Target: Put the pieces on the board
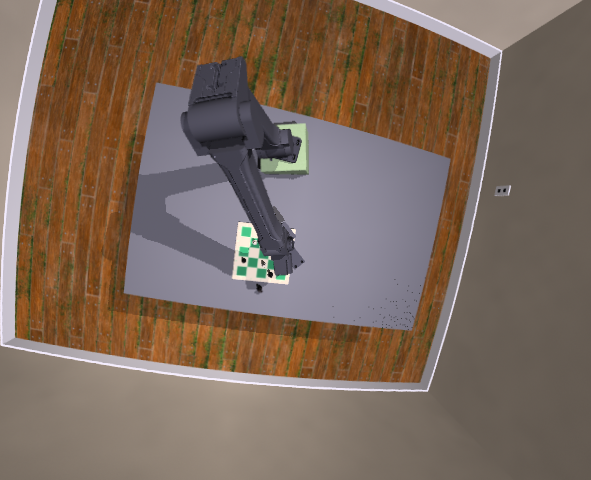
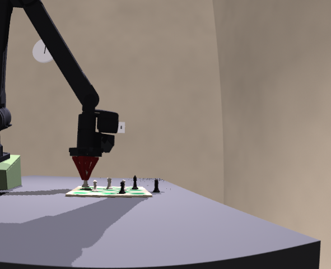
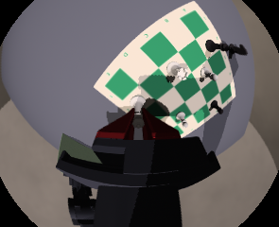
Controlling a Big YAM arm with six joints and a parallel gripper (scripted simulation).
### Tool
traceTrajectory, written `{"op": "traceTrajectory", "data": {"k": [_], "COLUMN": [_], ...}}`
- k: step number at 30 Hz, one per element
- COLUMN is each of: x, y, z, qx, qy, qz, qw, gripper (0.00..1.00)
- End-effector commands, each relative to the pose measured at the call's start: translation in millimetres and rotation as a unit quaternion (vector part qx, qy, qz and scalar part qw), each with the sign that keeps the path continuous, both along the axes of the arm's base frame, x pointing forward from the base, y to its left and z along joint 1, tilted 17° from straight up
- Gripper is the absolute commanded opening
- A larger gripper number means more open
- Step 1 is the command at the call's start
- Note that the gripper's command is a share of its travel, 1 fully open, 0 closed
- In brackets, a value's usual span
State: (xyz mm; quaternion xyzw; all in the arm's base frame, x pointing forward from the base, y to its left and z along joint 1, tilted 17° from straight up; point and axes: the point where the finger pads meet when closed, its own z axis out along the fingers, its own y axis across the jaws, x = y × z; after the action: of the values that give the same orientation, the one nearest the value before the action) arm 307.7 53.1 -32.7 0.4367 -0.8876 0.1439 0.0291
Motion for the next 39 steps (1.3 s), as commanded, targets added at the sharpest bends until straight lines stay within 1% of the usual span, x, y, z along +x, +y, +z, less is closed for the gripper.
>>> {"op": "traceTrajectory", "data": {"k": [1, 13, 23, 39], "x": [9.9, 9.6, 3.0, 6.7], "y": [10, 9, 4, 2], "z": [7, 7, -3, -3], "qx": [0.008, 0.007, 0.002, 0.003], "qy": [-0.023, -0.022, -0.007, -0.011], "qz": [0.006, 0.006, 0.006, 0.005], "qw": [1.0, 1.0, 1.0, 1.0], "gripper": [0.0, 0.0, 0.0, 0.0]}}
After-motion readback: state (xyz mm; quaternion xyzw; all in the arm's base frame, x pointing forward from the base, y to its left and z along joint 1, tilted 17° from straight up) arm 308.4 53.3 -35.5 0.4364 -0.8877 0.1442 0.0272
